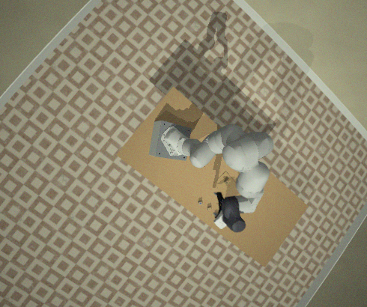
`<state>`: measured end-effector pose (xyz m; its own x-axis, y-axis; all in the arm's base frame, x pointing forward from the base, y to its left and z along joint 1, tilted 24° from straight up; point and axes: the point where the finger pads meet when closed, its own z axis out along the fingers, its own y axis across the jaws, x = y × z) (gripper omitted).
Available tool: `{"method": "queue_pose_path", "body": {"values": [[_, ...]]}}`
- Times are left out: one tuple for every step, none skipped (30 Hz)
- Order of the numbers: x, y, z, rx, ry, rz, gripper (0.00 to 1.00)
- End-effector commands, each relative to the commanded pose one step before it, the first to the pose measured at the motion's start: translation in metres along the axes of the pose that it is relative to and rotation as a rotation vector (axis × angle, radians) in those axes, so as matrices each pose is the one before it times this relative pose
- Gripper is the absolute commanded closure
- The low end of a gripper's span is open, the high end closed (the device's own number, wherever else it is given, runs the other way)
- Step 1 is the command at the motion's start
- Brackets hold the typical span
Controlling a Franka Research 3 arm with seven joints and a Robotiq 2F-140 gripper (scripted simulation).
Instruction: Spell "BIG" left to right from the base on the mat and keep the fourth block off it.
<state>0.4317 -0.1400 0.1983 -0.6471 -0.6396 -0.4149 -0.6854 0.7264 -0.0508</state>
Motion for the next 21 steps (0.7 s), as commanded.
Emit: {"method": "queue_pose_path", "body": {"values": [[-0.00988,0.00444,0.00022,0.00233,-0.00776,0.13936,0.00],[-0.00229,0.00184,0.00030,-0.00023,-0.00036,0.00999,0.00],[0.00000,0.00000,0.00000,0.00000,0.00000,0.00000,0.00],[0.00000,0.00000,0.00000,0.00000,0.00000,0.00000,0.00],[-0.00618,0.00522,0.00085,-0.00062,-0.00088,0.02776,0.00],[-0.00275,0.00253,0.00040,-0.00028,-0.00035,0.01294,0.00],[-0.00218,0.00210,0.00033,-0.00022,-0.00026,0.01052,0.00],[-0.00188,0.00188,0.00029,-0.00019,-0.00020,0.00926,0.00],[-0.00192,0.00198,0.00031,-0.00020,-0.00019,0.00965,0.00],[-0.00186,0.00199,0.00031,-0.00019,-0.00017,0.00960,0.00],[-0.00188,0.00208,0.00032,-0.00019,-0.00015,0.00990,0.00],[-0.00179,0.00206,0.00032,-0.00018,-0.00013,0.00969,0.00],[-0.00189,0.00225,0.00034,-0.00018,-0.00012,0.01046,0.00],[-0.00181,0.00224,0.00034,-0.00017,-0.00009,0.01031,0.00],[-0.00185,0.00238,0.00036,-0.00017,-0.00007,0.01083,0.00],[-0.00176,0.00235,0.00036,-0.00016,-0.00005,0.01060,0.00],[-0.00167,0.00233,0.00035,-0.00014,-0.00003,0.01041,0.00],[-0.00167,0.00243,0.00037,-0.00013,0.00000,0.01074,0.00],[-0.00155,0.00234,0.00035,-0.00012,0.00002,0.01025,0.00],[0.00000,0.00000,0.00000,0.00000,0.00000,0.00000,0.00],[0.00000,0.00000,0.00000,0.00000,0.00000,0.00000,0.00]]}}
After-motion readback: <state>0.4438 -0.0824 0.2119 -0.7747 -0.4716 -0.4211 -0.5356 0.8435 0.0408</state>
